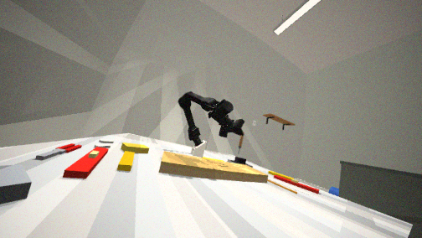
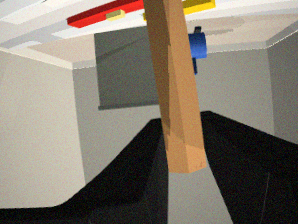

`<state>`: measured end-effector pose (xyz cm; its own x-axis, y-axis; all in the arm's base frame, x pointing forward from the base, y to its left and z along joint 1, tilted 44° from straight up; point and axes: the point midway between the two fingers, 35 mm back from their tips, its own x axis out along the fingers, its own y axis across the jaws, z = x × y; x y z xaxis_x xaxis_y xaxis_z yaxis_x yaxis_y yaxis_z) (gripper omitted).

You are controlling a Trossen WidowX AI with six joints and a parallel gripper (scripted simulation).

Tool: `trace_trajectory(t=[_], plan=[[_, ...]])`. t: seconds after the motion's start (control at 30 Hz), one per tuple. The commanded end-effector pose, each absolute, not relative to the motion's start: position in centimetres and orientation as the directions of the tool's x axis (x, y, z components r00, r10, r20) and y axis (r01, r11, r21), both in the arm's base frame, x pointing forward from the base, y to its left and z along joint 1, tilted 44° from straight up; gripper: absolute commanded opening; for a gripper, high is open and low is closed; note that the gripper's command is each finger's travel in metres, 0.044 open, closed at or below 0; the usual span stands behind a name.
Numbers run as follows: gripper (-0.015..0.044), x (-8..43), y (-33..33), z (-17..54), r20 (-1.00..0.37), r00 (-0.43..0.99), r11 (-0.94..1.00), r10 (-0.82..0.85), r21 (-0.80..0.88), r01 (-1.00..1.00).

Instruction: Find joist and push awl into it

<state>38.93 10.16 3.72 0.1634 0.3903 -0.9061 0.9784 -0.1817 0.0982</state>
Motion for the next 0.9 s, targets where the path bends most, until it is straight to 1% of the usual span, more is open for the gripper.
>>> trace_trajectory(t=[0.0, 0.17, 0.87], plan=[[0.0, 39.3, 10.6, 2.7, -0.9, 0.122, -0.171, 0.419, 0.054, 0.984], [0.0, 39.6, 10.9, 1.7, -0.895, 0.086, -0.169, 0.439, 0.012, 0.986], [0.0, 39.4, 9.3, 0.0, -0.895, 0.086, -0.169, 0.437, 0.012, 0.986]])
